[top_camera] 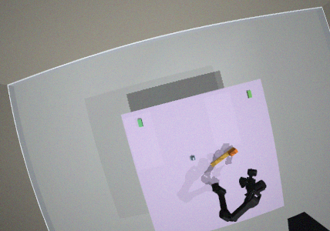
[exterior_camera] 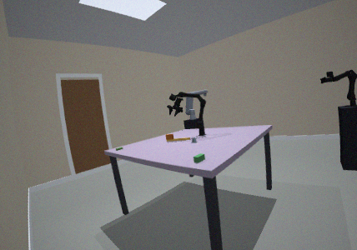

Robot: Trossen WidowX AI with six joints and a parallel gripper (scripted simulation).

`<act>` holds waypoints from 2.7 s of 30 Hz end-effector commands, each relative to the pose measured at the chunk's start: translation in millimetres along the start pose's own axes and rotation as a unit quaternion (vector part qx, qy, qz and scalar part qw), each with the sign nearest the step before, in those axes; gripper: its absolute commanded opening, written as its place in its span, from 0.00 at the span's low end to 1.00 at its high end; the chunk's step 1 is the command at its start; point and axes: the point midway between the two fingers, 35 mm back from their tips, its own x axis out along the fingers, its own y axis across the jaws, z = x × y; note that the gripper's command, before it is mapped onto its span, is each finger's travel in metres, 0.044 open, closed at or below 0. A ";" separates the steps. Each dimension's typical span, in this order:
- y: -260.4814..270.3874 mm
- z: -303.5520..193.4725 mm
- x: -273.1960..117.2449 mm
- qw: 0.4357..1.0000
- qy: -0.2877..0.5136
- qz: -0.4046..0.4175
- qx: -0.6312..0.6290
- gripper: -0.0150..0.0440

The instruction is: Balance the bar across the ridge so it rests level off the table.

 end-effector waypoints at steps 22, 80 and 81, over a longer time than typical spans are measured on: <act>-39.0 149.4 78.2 0.927 -0.254 0.093 -0.258 0.79; -0.3 206.3 183.1 0.924 -0.260 0.096 -0.265 0.79; -0.3 206.3 183.1 0.924 -0.260 0.096 -0.265 0.79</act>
